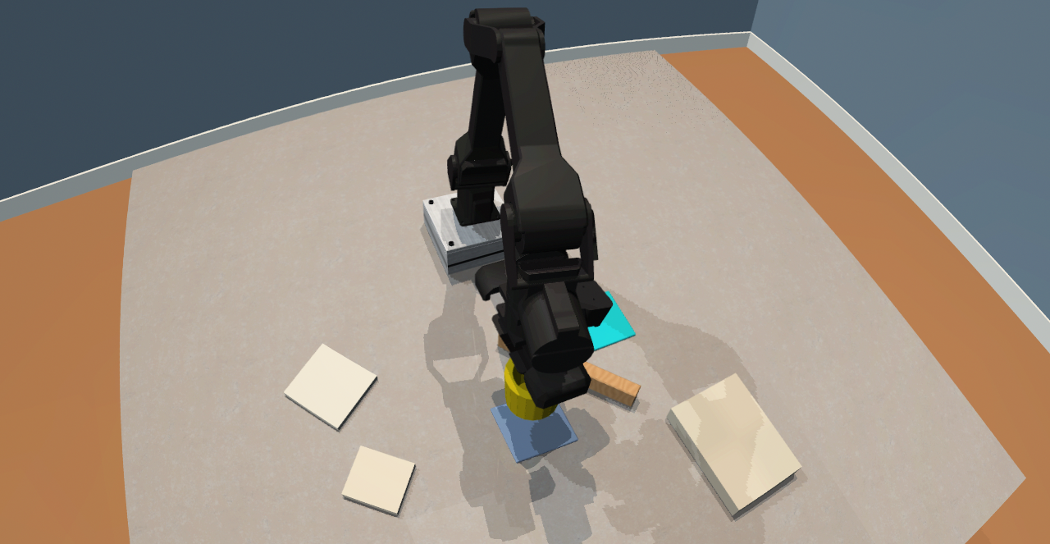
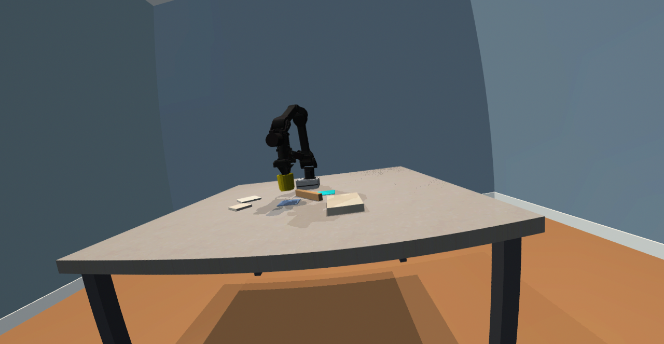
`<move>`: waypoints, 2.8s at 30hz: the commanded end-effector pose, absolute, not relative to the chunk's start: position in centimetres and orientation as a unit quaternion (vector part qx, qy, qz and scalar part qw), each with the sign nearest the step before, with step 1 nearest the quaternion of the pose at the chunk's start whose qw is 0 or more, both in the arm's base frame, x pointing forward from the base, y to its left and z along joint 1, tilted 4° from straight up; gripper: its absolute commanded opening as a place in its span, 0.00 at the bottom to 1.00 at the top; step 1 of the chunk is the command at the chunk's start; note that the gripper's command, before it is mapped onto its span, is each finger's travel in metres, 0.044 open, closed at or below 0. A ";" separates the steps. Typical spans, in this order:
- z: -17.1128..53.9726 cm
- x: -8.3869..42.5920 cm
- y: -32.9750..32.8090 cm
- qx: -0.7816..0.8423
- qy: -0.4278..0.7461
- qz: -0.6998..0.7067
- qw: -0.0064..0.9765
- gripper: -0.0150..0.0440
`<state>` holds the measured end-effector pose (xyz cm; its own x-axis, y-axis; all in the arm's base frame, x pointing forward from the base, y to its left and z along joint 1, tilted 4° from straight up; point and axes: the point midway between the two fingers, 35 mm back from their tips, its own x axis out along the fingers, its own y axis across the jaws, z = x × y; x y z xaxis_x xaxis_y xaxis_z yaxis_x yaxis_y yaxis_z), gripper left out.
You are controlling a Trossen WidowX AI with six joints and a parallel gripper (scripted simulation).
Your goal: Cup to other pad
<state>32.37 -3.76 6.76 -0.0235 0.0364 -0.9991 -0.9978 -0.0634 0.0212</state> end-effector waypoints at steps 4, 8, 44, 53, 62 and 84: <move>6.7 32.4 -3.8 -0.500 0.480 0.530 0.487 0.25; 6.7 32.3 -3.7 -0.500 0.480 0.530 0.488 0.25; 7.4 27.0 3.3 -0.499 0.476 0.533 0.489 0.25; 7.6 25.7 4.9 -0.499 0.476 0.534 0.490 0.25; 7.7 24.6 6.4 -0.498 0.476 0.534 0.490 0.25; 8.0 21.7 9.7 -0.497 0.476 0.535 0.490 0.25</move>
<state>22.26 9.37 8.04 -0.0214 0.0475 -0.9986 -0.9974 -0.0705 0.0180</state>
